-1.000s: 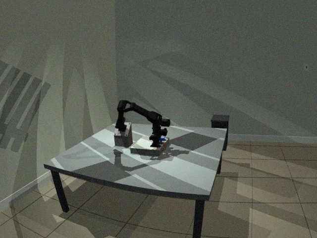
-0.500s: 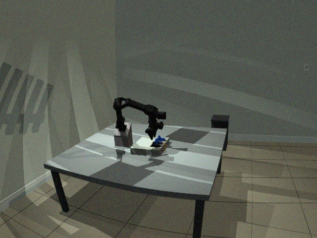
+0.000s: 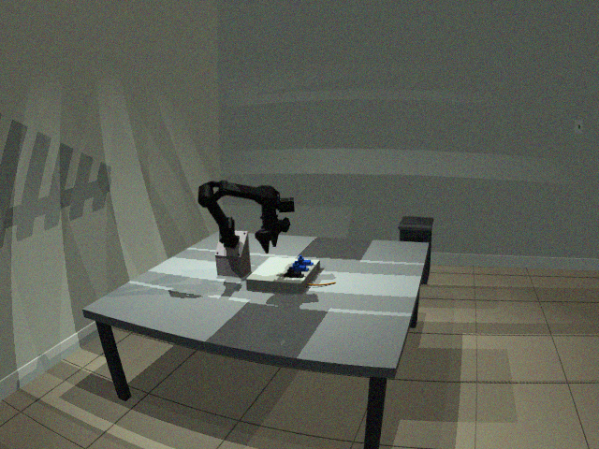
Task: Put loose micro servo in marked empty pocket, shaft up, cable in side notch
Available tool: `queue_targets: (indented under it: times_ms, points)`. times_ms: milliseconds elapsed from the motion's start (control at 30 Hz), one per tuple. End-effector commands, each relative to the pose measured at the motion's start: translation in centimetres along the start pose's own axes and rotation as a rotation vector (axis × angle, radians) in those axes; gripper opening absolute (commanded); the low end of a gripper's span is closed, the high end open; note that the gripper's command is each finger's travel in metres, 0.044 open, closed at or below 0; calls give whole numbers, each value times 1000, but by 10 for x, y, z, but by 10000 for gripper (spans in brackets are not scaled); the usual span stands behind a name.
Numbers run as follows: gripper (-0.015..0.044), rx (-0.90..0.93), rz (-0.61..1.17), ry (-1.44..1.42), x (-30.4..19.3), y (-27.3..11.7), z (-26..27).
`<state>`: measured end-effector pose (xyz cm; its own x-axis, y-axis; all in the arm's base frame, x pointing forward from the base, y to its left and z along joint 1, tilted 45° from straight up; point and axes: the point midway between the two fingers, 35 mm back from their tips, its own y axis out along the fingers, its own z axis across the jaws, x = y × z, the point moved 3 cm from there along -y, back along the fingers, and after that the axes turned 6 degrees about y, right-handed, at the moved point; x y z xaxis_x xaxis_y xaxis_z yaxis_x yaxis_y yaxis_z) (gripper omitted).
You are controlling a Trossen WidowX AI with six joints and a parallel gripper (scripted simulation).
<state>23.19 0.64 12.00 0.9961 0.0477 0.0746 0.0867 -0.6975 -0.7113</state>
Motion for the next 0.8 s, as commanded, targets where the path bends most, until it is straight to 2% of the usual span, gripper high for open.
queue_targets:
  times_ms: [0,133,767]
  points:
    - [440,8,-8,4,2,-22,1]
    - [440,5,-10,4,4,-46,1]
    - [440,5,-10,4,4,-46,1]
